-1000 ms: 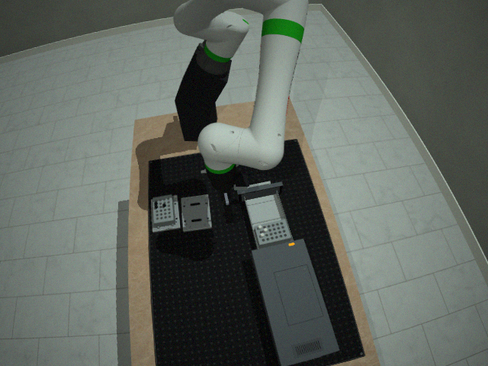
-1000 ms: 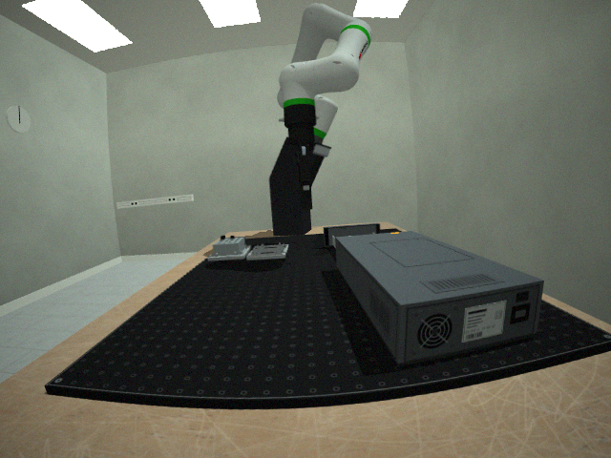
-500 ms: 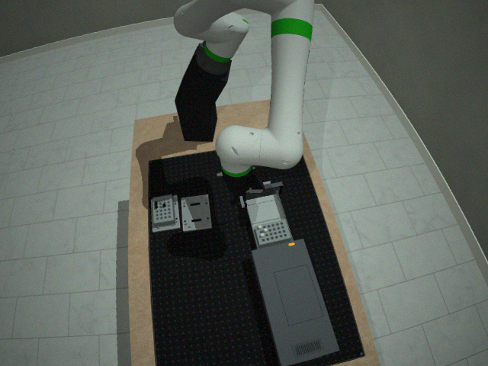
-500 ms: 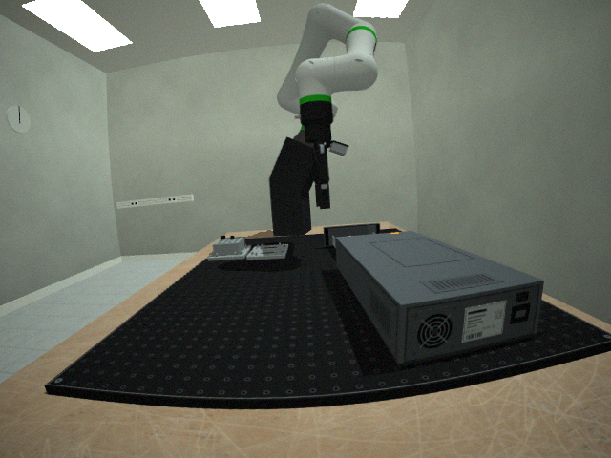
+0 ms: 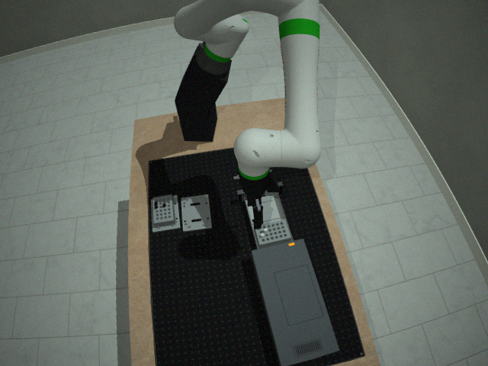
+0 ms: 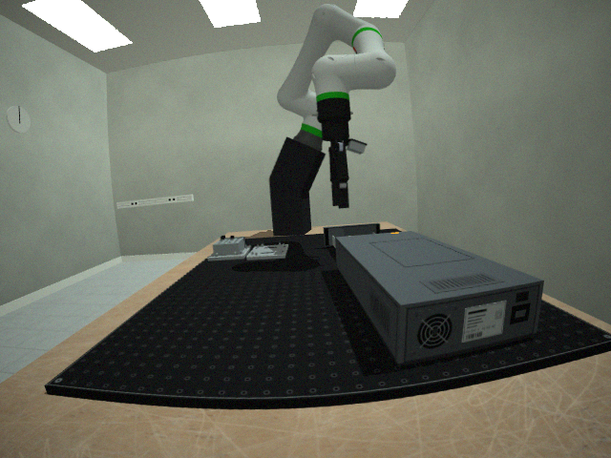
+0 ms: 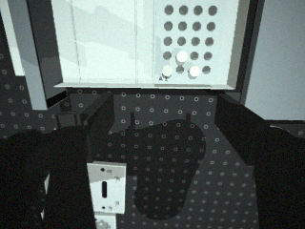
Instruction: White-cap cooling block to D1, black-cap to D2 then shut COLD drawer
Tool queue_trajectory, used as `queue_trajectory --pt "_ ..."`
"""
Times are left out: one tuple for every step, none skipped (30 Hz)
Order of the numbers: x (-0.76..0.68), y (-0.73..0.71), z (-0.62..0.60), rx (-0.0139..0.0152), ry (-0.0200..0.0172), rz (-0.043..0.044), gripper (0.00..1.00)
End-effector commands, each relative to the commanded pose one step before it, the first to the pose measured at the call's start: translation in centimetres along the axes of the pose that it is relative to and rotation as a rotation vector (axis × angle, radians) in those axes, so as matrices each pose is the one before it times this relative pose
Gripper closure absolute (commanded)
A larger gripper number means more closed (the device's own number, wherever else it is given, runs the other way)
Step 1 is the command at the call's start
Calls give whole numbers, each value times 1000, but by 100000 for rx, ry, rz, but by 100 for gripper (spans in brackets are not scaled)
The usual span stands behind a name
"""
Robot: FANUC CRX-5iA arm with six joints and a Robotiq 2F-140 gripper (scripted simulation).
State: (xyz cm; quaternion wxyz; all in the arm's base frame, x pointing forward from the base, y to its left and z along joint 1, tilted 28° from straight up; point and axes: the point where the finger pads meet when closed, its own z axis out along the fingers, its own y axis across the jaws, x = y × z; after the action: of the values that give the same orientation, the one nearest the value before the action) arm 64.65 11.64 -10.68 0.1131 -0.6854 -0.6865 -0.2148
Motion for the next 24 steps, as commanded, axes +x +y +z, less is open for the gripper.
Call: queue_trajectory --pt "1540 879 -109 -147 -94 -12 34" --pt "365 180 -2 -1 1 0 34" --pt "366 181 -2 -1 1 0 34" --pt "366 181 -2 -1 1 0 34" --pt "366 181 -2 -1 1 0 34" --pt "366 181 -2 -1 1 0 34" --pt "366 181 -2 -1 1 0 34" --pt "0 0 0 0 0 0 34" --pt "0 0 0 0 0 0 34" --pt "331 165 -2 0 1 0 34" --pt "337 167 -2 -1 1 0 34" --pt "346 171 -2 -1 1 0 34" --pt "352 173 -2 -1 1 0 34" --pt "357 175 -2 -1 1 0 34" --pt "360 177 -2 -1 1 0 34" --pt "363 178 -2 -1 1 0 34" --pt "364 179 -2 -1 1 0 34" --pt "365 180 -2 -1 1 0 34" --pt "366 181 -2 -1 1 0 34" --pt "366 181 -2 -1 1 0 34" --pt "367 181 -2 -1 1 0 34" --pt "93 47 -1 0 0 0 34" --pt "-24 -10 0 0 0 0 34" --pt "-40 -19 0 0 0 0 34"
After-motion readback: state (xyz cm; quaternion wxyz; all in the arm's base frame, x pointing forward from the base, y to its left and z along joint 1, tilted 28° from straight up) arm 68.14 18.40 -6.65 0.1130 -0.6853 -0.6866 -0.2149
